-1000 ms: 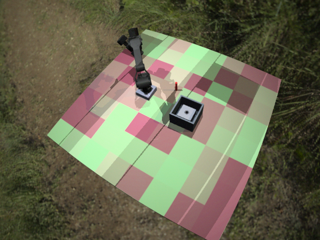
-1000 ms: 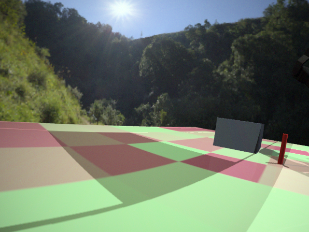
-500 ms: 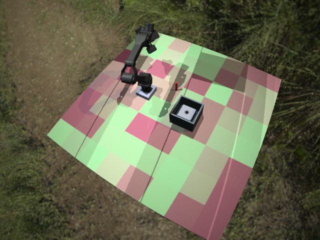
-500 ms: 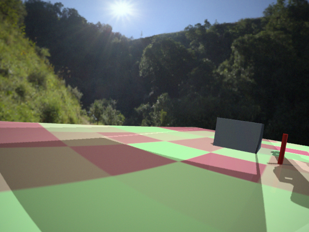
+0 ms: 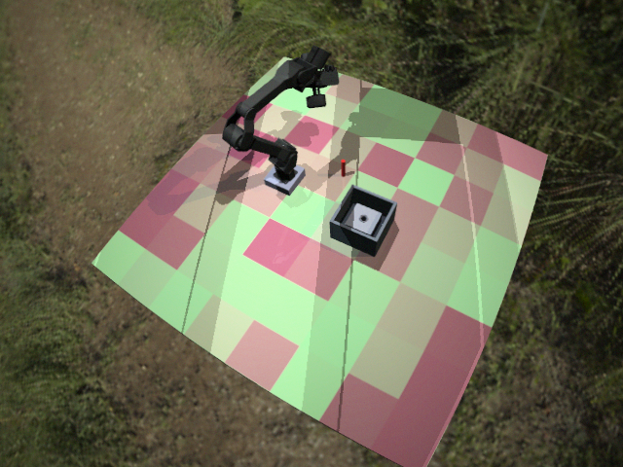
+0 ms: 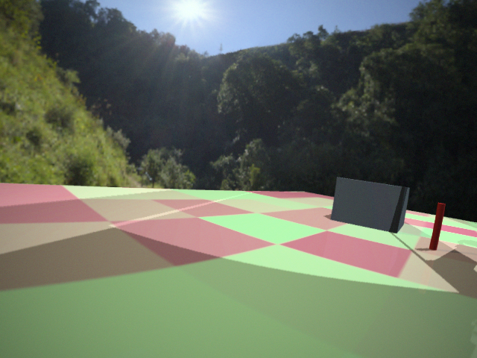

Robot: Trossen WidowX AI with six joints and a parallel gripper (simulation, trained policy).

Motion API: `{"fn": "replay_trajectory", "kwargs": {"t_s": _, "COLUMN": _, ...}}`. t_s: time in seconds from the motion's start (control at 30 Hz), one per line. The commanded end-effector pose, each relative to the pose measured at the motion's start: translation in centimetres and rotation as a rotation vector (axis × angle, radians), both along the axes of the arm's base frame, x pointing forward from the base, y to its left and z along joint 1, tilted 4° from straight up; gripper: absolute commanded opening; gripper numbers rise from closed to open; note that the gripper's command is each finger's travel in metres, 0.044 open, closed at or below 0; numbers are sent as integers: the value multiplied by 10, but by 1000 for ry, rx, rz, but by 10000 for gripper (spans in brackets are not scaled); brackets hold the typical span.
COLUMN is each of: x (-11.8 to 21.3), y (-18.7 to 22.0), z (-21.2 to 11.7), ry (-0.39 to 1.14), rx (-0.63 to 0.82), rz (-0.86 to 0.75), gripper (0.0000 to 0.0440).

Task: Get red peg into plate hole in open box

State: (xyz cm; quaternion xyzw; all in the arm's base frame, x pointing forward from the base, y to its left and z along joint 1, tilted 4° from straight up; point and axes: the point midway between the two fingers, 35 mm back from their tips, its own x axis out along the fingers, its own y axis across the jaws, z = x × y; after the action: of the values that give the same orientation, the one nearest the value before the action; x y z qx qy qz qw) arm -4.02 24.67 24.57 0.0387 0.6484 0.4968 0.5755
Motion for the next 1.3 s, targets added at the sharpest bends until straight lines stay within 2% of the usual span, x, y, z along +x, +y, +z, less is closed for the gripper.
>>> {"fn": "replay_trajectory", "kwargs": {"t_s": 0.0, "x": 23, "y": 3, "z": -2, "ry": 7, "rx": -34, "rz": -111, "gripper": 440}}
{"fn": "replay_trajectory", "kwargs": {"t_s": 0.33, "x": 85, "y": -2, "z": -18, "ry": 43, "rx": -158, "rz": -435, "gripper": 440}}
{"fn": "replay_trajectory", "kwargs": {"t_s": 0.7, "x": 141, "y": -27, "z": -49, "ry": 98, "rx": -324, "rz": -775, "gripper": 440}}
{"fn": "replay_trajectory", "kwargs": {"t_s": 1.0, "x": 170, "y": -56, "z": -86, "ry": 154, "rx": -489, "rz": -1035, "gripper": 440}}
{"fn": "replay_trajectory", "kwargs": {"t_s": 1.27, "x": 182, "y": -80, "z": -125, "ry": 213, "rx": -635, "rz": -1229, "gripper": 440}}
